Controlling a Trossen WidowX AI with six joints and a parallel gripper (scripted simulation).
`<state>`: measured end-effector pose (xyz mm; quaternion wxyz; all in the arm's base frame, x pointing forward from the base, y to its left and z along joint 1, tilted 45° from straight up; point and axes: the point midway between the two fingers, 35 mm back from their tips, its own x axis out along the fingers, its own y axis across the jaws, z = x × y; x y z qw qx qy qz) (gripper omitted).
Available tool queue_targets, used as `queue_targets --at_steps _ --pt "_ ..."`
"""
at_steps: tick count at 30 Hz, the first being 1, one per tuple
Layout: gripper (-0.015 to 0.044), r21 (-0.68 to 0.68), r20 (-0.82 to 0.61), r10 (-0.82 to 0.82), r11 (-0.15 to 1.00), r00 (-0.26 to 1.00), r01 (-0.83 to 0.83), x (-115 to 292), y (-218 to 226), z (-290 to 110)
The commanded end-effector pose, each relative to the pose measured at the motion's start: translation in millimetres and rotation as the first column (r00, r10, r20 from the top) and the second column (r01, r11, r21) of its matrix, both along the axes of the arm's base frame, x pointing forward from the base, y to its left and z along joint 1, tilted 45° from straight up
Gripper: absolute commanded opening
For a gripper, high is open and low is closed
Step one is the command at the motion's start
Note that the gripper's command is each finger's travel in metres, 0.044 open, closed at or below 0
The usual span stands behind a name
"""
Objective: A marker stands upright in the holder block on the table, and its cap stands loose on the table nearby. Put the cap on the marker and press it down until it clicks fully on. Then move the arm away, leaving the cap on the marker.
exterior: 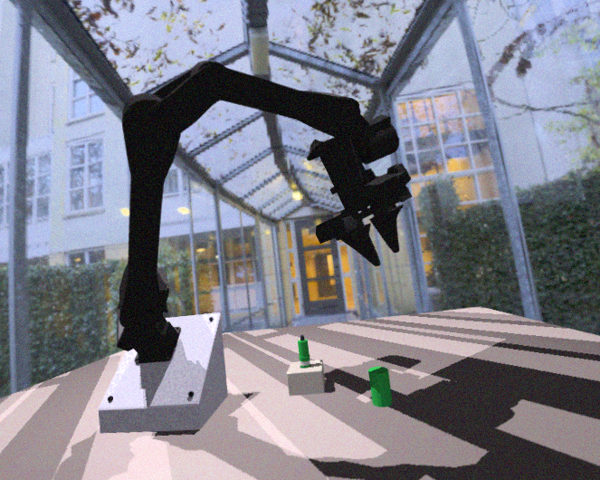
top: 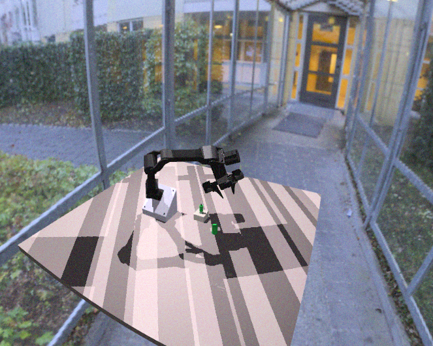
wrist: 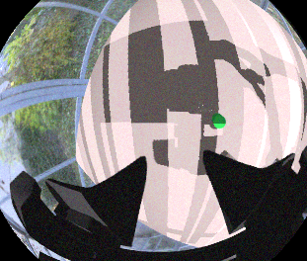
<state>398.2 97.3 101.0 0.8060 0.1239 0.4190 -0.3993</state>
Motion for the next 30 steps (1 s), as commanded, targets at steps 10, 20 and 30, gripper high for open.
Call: queue_targets --at_steps 10,20,30 --pt "0.0248 -0.199 -0.284 -0.162 0.974 0.945 0.107 -30.5 -88.2 -47.5" --pt "0.0248 -0.201 -0.284 -0.162 0.974 0.945 0.107 -30.8 -114.6 -72.3" --pt "0.0248 -0.202 -0.284 -0.162 0.974 0.945 0.107 -31.2 -127.9 -84.2"
